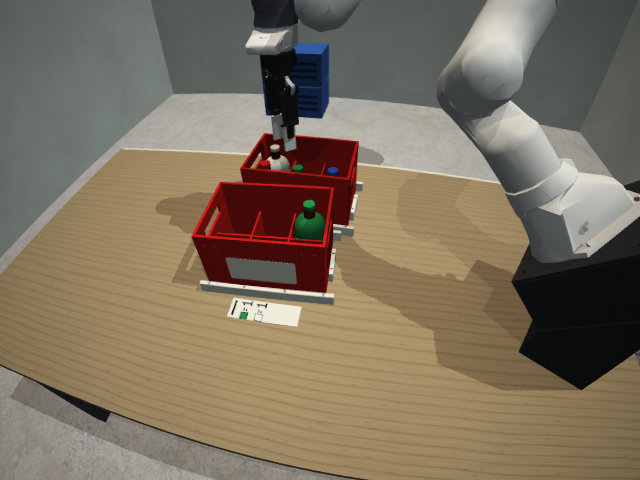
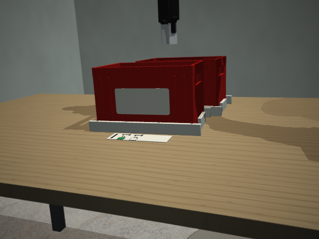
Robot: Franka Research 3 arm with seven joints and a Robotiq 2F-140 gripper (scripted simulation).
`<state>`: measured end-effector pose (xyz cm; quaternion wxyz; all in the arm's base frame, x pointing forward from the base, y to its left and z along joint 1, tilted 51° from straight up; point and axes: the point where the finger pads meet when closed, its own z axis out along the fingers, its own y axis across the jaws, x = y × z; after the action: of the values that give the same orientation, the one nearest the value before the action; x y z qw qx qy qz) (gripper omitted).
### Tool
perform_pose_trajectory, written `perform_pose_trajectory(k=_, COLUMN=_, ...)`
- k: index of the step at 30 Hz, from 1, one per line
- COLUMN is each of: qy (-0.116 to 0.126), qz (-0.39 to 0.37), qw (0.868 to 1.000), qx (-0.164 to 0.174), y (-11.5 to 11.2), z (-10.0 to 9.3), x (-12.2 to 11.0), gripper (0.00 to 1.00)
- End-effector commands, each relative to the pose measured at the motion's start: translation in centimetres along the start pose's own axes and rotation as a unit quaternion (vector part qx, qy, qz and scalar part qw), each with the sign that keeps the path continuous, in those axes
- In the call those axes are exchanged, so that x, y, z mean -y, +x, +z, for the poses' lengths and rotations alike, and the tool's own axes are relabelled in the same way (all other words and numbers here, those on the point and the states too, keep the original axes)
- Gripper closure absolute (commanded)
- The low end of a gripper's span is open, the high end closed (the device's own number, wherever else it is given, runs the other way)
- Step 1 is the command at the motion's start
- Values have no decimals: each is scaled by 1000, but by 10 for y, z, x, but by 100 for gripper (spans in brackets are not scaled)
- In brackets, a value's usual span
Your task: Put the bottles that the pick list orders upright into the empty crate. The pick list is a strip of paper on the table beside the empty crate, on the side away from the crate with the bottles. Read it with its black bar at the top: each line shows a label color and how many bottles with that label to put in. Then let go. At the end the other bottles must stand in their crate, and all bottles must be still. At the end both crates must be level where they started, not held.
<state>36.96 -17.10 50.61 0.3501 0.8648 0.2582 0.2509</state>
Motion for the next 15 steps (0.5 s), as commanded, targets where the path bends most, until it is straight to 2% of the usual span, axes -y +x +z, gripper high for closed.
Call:
perform_pose_trajectory(k=1, qy=0, qz=-24, qw=1000, qx=2, y=-3, z=1, x=-17, gripper=62)
perform_pose_trajectory(k=8, qy=0, qz=-24, qw=1000, qx=2, y=-8, z=1, x=-52, gripper=62)
perform_pose_trajectory(k=10, qy=0, qz=-24, qw=1000, qx=2, y=-8, z=1, x=-52, gripper=62)
perform_pose_trajectory(k=15, qy=0, qz=-24, qw=1000, qx=2, y=-12, z=1, x=-76, gripper=62)
